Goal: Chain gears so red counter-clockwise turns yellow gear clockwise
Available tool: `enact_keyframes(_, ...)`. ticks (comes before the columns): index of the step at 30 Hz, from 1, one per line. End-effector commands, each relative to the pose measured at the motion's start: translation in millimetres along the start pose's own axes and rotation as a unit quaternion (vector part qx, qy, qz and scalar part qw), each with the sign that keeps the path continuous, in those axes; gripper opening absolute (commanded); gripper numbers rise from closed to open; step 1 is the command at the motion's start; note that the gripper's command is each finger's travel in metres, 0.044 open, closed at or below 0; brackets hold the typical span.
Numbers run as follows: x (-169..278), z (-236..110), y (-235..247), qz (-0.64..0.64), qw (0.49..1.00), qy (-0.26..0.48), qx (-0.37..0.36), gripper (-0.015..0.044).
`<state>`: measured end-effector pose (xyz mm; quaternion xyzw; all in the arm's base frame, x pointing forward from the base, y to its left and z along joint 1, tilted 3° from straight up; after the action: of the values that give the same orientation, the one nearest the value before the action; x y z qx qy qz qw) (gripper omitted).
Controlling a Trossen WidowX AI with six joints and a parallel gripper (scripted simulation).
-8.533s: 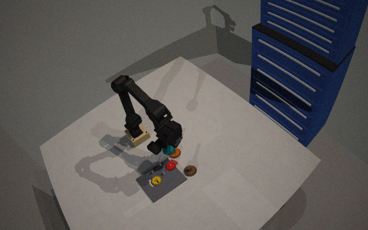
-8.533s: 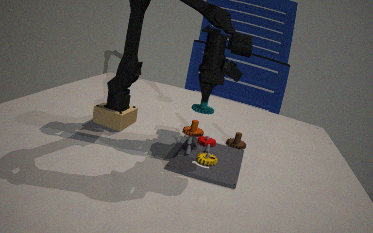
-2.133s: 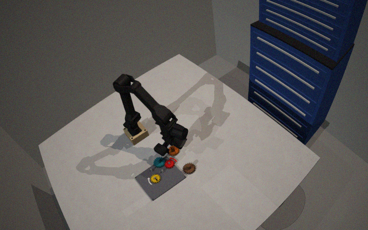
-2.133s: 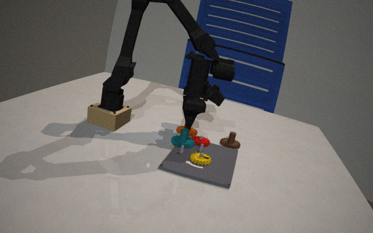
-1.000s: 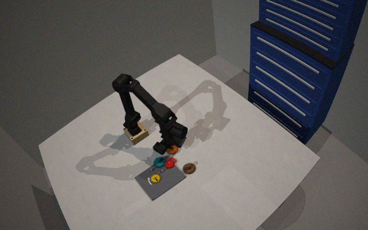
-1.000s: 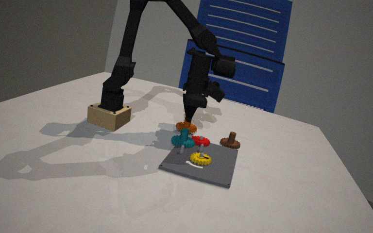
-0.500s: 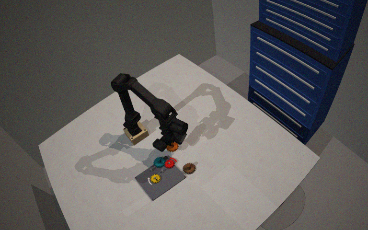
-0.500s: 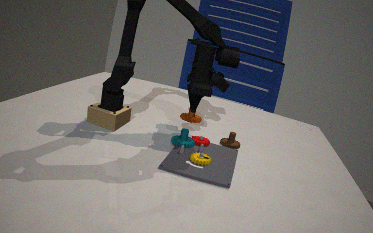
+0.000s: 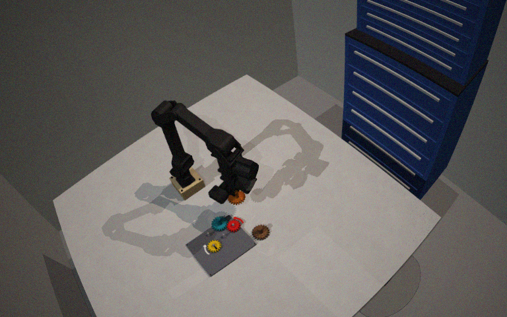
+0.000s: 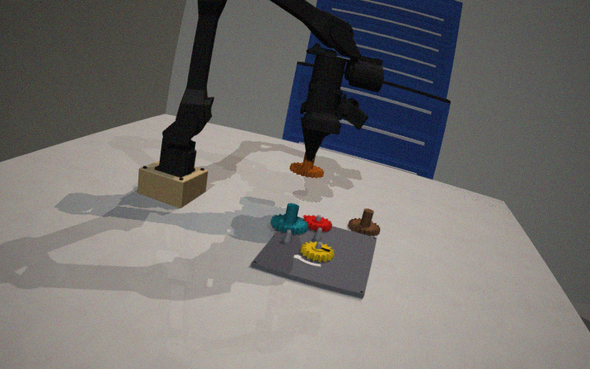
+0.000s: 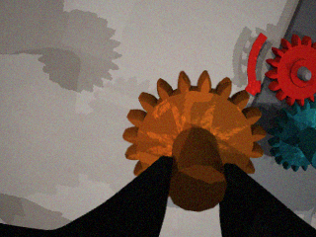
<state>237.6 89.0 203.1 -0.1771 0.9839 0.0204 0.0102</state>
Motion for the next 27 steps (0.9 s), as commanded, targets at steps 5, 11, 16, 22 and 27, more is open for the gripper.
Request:
enact_keyframes(5,0.6,-21.0,0.3,0.004,1.000,-0.006,-0.002,0.0000)
enact_keyframes(11,2.4,-35.0,0.4,0.006,1.000,-0.006,-0.003,0.0000)
enact_keyframes(16,4.4,-46.7,0.6,0.008,1.000,-0.006,-0.003,0.0000)
enact_keyframes(22,7.7,-60.7,0.7,0.010,1.000,-0.007,-0.004,0.0000)
enact_keyframes(27,8.3,-63.5,-0.4,0.010,1.000,-0.007,-0.004,0.0000)
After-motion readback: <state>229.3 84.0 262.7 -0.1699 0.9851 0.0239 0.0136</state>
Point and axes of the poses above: the point midway between the two fingers, 35 mm back from their tips, its own z axis out along the fingers, its own y axis across the jaws, x = y × z, the point moved 10 cm from there along -z, back along the fingers, and after that the axes turned 5 degrees about -z, right-handed, at the moved point
